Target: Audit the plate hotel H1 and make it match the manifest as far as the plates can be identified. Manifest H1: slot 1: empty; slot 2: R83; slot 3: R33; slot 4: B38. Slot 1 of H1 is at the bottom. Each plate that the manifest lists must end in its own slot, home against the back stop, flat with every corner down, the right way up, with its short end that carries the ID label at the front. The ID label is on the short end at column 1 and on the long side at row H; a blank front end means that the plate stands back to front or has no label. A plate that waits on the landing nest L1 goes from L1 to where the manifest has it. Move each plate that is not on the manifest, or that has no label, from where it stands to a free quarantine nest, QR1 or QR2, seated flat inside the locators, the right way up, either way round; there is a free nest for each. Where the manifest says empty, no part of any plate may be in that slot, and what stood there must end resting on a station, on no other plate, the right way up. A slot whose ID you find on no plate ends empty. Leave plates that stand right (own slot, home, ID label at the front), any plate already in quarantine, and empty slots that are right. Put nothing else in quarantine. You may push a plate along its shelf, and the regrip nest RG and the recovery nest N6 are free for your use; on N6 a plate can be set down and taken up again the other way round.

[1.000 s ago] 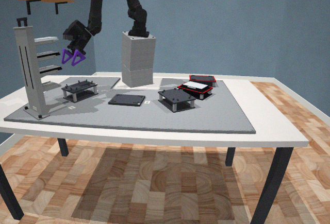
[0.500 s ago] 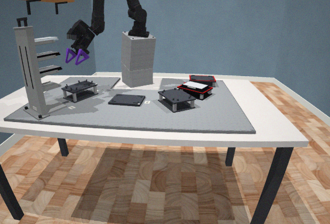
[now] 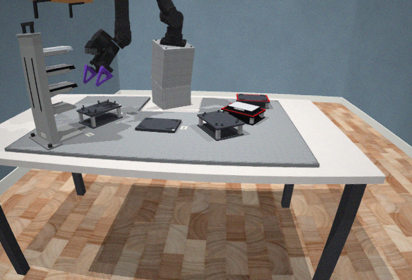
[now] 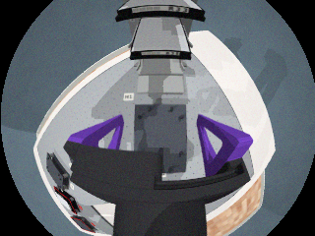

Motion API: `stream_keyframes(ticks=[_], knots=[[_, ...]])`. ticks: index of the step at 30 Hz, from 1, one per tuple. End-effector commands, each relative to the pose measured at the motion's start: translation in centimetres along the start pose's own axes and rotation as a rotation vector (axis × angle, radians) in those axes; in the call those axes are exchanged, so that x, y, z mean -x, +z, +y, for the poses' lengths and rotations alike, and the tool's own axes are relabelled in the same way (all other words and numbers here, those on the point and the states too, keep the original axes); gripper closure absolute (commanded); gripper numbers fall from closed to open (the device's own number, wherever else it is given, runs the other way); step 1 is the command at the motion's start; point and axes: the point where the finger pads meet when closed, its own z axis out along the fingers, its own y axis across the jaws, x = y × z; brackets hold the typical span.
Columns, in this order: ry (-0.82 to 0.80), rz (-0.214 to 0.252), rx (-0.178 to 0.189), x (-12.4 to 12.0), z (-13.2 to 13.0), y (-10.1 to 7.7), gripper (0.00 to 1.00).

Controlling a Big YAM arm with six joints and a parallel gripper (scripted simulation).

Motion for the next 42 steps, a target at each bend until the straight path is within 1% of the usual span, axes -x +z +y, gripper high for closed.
stream_keyframes(ticks=[1, 6, 8, 9, 14, 18, 21, 25, 26, 27, 30, 32, 33, 34, 35, 37, 39, 42], knots=[[-0.003, -0.031, -0.006, 0.6, -0.3, 0.7, 0.0], [-0.007, -0.028, 0.001, -0.1, 0.1, 1.3, 0.0], [-0.007, -0.028, 0.001, -0.1, 0.1, 1.3, 0.0], [0.006, -0.03, -0.014, -0.3, -0.7, 1.1, 0.0], [-0.006, -0.026, 0.001, -0.9, 0.1, 2.0, 0.0], [0.0, -0.027, -0.006, -1.4, -0.3, 2.3, 0.0], [-0.005, -0.025, 0.002, -1.8, 0.1, 2.7, 0.0], [-0.004, -0.025, 0.001, -2.1, 0.1, 2.9, 0.0], [0.001, -0.042, -0.018, -1.5, -0.9, 2.6, 0.0], [0.007, -0.028, -0.014, -2.3, -0.7, 2.9, 0.0], [-0.003, -0.025, -0.001, -2.7, 0.0, 3.5, 0.0], [-0.005, -0.024, 0.002, -3.0, 0.2, 3.8, 0.0], [-0.005, -0.024, 0.001, -2.9, 0.2, 3.9, 0.0], [0.0, -0.014, 0.002, -2.5, 0.2, 3.9, 0.0], [-0.005, -0.03, -0.001, -1.5, 0.1, 3.9, 0.0], [-0.003, -0.031, -0.005, -1.3, -0.1, 4.1, 0.0], [-0.006, -0.03, 0.0, -1.1, 0.1, 4.4, 0.0], [-0.004, -0.024, 0.002, -1.3, 0.2, 4.6, 0.0]])
